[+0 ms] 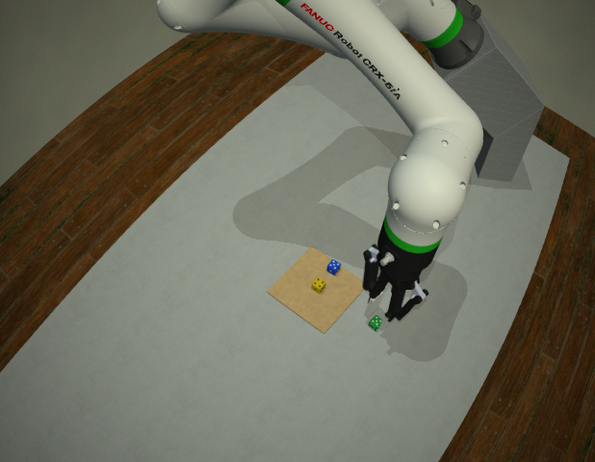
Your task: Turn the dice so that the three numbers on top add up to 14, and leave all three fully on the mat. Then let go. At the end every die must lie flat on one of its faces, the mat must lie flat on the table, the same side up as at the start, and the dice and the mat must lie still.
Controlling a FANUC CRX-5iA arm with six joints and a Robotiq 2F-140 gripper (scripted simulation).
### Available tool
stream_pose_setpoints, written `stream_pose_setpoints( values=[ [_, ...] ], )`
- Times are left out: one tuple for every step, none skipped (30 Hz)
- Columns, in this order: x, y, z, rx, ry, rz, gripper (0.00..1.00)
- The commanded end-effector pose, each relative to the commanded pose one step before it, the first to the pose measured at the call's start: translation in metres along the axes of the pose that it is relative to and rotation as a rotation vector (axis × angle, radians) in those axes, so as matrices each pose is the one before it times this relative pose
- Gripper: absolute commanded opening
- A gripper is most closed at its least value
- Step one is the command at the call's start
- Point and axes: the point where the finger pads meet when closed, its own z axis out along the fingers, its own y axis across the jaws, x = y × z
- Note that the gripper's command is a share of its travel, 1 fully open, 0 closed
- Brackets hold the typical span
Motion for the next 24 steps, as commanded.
stream_pose_setpoints(
  values=[
    [-0.00003,0.00020,-0.00019,-0.00035,-0.00012,0.00001,0.21],
    [0.00000,0.00000,0.00000,0.00000,0.00000,0.00000,0.21],
    [0.00000,0.00000,0.00000,0.00000,0.00000,0.00000,0.21],
    [0.00000,0.00000,0.00000,0.00000,0.00000,0.00000,0.21],
    [0.00000,0.00000,0.00000,0.00000,0.00000,0.00000,0.21],
    [0.00000,0.00000,0.00000,0.00000,0.00000,0.00000,0.21],
    [0.00000,0.00000,0.00000,0.00000,0.00000,0.00000,0.21],
    [0.00000,0.00000,0.00000,0.00000,0.00000,0.00000,0.21],
    [0.00000,0.00000,0.00000,0.00000,0.00000,0.00000,0.21],
    [0.00000,0.00000,0.00000,0.00000,0.00000,0.00000,0.21],
    [0.00000,0.00000,0.00000,0.00000,0.00000,0.00000,0.21],
    [0.00000,0.00000,0.00000,0.00000,0.00000,0.00000,0.21],
    [0.00000,0.00000,0.00001,0.00000,0.00000,0.00000,0.21],
    [0.00000,0.00000,0.00006,0.00000,0.00000,0.00000,0.21],
    [0.00000,0.00000,0.00015,0.00000,0.00000,0.00000,0.21],
    [0.00000,0.00000,0.00028,0.00000,0.00000,0.00000,0.21],
    [0.00000,0.00000,0.00042,0.00000,0.00000,0.00000,0.21],
    [0.00000,0.00000,0.00058,0.00000,0.00000,0.00000,0.21],
    [0.00000,0.00000,0.00075,0.00000,0.00000,0.00000,0.21],
    [0.00000,0.00000,0.00091,0.00000,0.00000,0.00000,0.21],
    [0.00001,0.00000,0.00107,-0.00001,0.00001,0.00000,0.21],
    [-0.00001,0.00000,0.00121,0.00001,-0.00001,0.00000,0.21],
    [0.00000,0.00000,0.00134,0.00000,0.00000,0.00000,0.21],
    [0.00001,0.00000,0.00145,-0.00001,0.00001,0.00000,0.21]
  ],
)
